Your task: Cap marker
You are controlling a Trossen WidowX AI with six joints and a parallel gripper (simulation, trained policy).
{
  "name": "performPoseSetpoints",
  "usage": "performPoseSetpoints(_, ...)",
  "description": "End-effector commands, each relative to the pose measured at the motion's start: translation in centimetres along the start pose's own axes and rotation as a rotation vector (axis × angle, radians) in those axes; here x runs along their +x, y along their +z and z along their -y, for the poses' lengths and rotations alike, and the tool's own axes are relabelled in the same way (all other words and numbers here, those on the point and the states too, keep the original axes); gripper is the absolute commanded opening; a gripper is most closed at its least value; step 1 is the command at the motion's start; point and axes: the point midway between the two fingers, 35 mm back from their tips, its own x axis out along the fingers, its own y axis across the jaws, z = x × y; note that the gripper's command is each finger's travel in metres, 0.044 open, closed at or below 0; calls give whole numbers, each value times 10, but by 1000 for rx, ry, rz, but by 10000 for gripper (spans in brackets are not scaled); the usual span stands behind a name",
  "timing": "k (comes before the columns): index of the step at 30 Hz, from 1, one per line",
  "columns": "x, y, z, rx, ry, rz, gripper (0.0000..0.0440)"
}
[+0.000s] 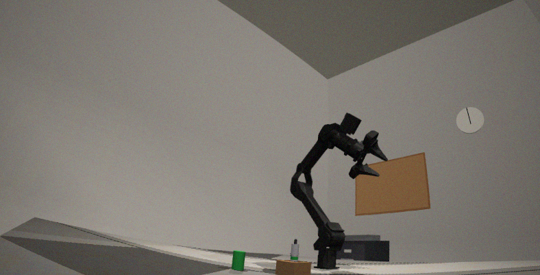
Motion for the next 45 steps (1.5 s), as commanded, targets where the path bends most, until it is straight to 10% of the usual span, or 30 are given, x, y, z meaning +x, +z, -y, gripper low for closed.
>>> performPoseSetpoints(1,6,-7,6,20,13,-35,332)
performPoseSetpoints(45,40,-99,65,255,84,-316,335)
